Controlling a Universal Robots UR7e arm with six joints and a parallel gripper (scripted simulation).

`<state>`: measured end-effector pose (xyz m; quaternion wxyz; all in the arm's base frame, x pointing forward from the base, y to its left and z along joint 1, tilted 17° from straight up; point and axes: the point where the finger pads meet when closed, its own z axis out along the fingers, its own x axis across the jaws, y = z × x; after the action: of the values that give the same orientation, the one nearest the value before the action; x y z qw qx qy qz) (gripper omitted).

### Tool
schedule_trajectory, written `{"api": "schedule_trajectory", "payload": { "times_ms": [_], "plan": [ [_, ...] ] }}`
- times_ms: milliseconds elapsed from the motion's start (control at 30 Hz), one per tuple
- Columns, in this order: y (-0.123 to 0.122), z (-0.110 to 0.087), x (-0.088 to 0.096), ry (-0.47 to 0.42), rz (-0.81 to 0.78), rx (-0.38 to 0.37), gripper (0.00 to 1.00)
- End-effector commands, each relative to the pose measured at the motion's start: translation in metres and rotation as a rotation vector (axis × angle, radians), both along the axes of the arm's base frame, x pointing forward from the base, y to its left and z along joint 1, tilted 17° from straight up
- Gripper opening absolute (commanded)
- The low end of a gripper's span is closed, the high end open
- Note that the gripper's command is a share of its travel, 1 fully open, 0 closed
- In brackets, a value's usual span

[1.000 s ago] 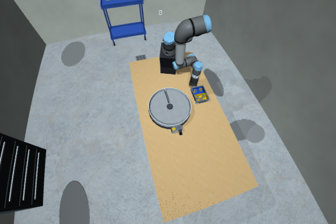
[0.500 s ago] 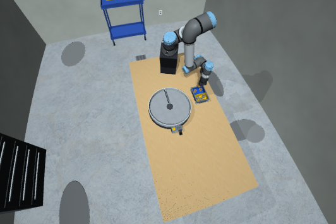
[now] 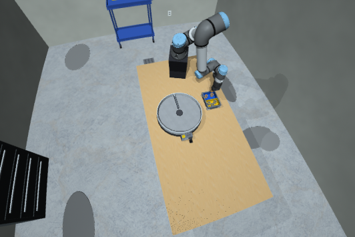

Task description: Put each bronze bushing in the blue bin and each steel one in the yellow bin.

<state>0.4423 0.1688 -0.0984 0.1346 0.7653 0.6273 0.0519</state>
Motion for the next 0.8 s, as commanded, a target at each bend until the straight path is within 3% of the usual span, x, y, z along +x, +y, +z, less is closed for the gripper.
{"api": "schedule_trajectory", "payload": {
  "times_ms": [0, 433, 600, 700, 767],
  "plan": [
    [0.001, 0.001, 0.001, -0.001, 0.002, 0.0, 0.0],
    [0.001, 0.001, 0.001, -0.001, 0.002, 0.0, 0.0],
    [-0.003, -0.026, 0.008, -0.001, 0.002, 0.0, 0.0],
    [-0.003, -0.026, 0.008, -0.001, 0.002, 0.0, 0.0],
    [-0.005, -0.037, 0.01, -0.001, 0.002, 0.0, 0.0]
  ]
}}
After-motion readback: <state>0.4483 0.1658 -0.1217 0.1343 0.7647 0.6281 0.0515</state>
